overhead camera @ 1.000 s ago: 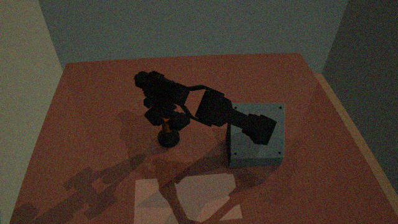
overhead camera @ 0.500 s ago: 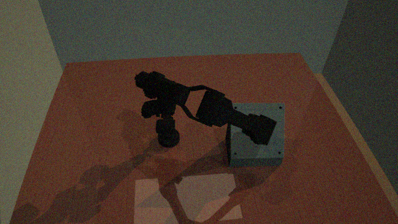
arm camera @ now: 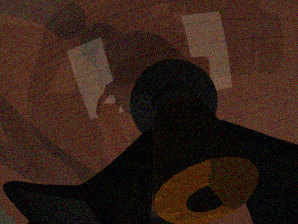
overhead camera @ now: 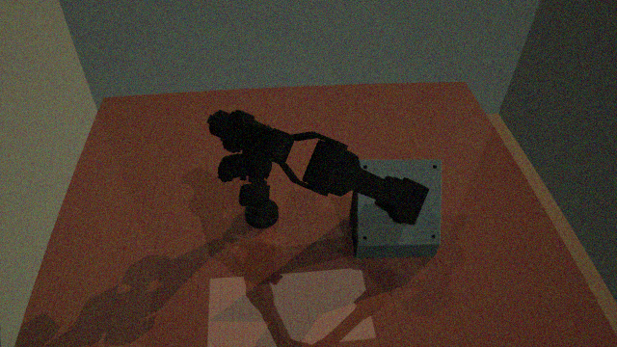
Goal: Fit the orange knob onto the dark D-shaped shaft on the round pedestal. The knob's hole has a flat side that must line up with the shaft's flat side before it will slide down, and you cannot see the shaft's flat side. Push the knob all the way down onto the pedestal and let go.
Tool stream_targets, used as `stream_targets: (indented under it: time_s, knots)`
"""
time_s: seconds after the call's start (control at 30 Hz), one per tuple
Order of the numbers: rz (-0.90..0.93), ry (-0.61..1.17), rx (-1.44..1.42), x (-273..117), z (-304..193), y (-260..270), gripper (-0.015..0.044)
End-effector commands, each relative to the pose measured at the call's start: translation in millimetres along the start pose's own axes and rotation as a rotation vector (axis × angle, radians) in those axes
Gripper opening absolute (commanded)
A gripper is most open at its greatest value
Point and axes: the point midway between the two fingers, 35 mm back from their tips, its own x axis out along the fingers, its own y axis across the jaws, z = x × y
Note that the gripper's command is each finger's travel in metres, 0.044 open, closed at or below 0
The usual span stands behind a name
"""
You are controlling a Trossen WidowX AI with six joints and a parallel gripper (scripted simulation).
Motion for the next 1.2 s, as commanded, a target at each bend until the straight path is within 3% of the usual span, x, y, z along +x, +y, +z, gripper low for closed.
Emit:
stream_targets:
  time_s: [0.0,0.9,1.17]
  knots:
    - [-0.002,0.000,0.004,1.2,-0.2,0.0,0.0000]
    - [-0.002,0.000,0.004,-2.1,-1.2,-0.5,0.0000]
    - [-0.002,0.000,0.207,-0.6,-0.4,-0.5,0.0000]
